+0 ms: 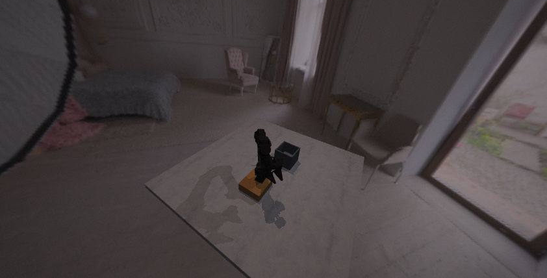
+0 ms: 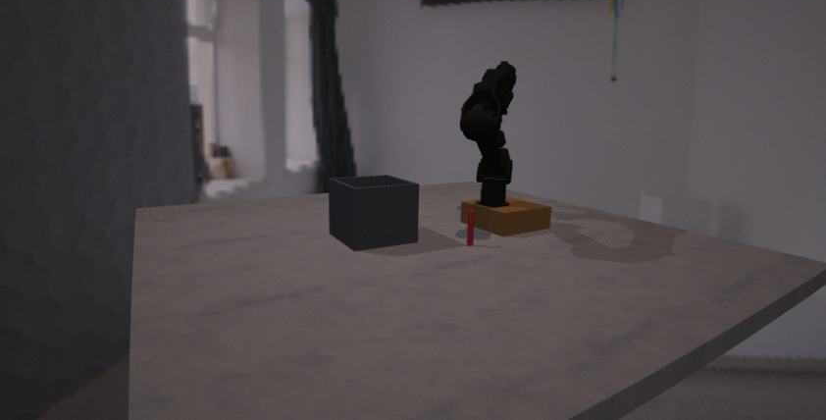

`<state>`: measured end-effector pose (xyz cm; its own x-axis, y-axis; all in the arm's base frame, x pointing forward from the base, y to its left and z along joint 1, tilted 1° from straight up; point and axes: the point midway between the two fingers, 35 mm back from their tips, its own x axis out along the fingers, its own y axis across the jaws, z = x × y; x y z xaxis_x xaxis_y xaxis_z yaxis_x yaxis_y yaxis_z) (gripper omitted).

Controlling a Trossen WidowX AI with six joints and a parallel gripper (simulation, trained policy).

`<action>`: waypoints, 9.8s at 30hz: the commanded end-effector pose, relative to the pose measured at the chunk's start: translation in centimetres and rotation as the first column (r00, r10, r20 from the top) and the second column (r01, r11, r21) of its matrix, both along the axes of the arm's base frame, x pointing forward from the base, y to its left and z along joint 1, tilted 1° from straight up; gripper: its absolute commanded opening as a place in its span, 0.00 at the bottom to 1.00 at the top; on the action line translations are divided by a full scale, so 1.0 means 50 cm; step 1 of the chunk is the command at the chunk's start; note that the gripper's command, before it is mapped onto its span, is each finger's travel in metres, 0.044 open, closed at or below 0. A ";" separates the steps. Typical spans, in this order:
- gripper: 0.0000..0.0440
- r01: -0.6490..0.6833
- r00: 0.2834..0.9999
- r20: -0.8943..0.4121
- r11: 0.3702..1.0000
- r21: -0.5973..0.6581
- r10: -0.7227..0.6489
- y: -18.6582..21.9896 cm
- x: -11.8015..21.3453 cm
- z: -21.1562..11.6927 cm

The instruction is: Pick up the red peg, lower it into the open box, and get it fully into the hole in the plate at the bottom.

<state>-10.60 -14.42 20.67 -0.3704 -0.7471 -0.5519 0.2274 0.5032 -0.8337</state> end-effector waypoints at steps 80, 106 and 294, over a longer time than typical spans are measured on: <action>1.00 -0.574 0.039 0.990 0.808 0.136 -0.139 0.115 0.725 0.315; 1.00 -0.456 0.337 0.696 0.537 0.710 -0.634 0.334 0.745 0.158; 0.00 0.318 0.294 0.437 0.518 0.794 -0.850 0.175 0.815 -0.182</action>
<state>30.00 -5.49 12.29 0.1623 -0.0281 -0.9863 0.9774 0.1415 0.1568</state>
